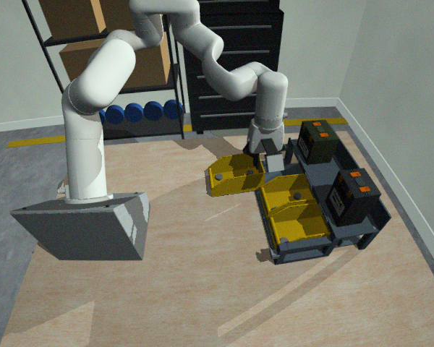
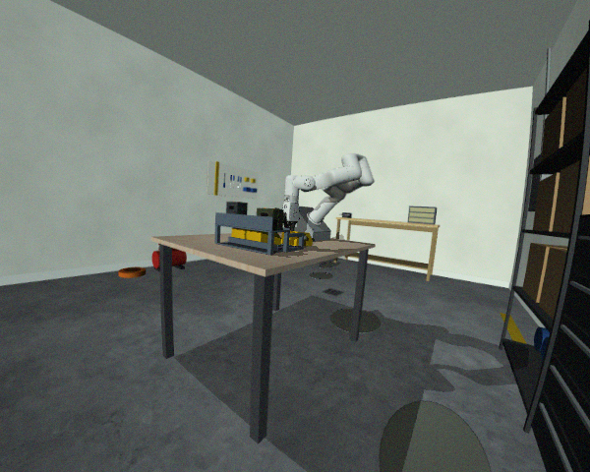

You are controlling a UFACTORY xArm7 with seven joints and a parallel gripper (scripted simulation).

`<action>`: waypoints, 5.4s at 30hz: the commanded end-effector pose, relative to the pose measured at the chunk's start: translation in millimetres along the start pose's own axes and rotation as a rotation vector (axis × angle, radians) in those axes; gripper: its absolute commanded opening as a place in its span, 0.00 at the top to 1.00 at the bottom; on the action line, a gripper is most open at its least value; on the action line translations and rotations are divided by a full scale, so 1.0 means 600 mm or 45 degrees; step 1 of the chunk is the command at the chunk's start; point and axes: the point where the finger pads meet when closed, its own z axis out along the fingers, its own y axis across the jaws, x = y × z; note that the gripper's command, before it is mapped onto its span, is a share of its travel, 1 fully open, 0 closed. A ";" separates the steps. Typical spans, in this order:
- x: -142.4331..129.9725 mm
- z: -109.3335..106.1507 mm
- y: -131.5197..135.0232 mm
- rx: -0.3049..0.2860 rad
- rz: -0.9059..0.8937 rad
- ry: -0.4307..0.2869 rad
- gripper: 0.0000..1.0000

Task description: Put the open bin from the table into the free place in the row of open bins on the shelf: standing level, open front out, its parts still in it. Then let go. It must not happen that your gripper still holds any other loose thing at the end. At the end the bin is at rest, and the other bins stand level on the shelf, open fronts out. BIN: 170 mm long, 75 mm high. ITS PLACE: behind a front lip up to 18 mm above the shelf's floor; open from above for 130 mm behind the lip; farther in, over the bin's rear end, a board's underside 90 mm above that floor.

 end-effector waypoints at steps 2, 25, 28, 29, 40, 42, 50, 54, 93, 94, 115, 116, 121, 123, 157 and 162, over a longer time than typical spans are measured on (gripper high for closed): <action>0.001 -0.003 -0.002 0.005 0.001 0.001 0.67; 0.001 -0.003 -0.002 0.005 0.001 0.001 0.67; 0.001 -0.003 -0.002 0.005 0.001 0.001 0.67; 0.001 -0.003 -0.002 0.005 0.001 0.001 0.67; 0.001 -0.003 -0.002 0.005 0.001 0.001 0.67; 0.001 -0.003 -0.002 0.005 0.001 0.001 0.67; 0.001 -0.003 -0.002 0.005 0.001 0.001 0.67; 0.001 -0.003 -0.002 0.005 0.001 0.001 0.67; 0.001 -0.127 -0.002 0.005 0.001 0.001 0.67; 0.001 -0.127 -0.002 0.005 0.001 0.001 0.67; 0.000 -0.116 0.048 0.004 0.000 0.001 0.67; 0.000 -0.113 0.064 0.005 0.000 0.001 0.67; 0.000 -0.110 0.081 0.005 0.000 0.001 0.67; 0.000 -0.110 0.081 0.005 0.000 0.001 0.67; 0.000 -0.077 0.251 0.004 0.001 0.000 0.67; 0.000 -0.077 0.251 0.004 0.001 0.000 0.67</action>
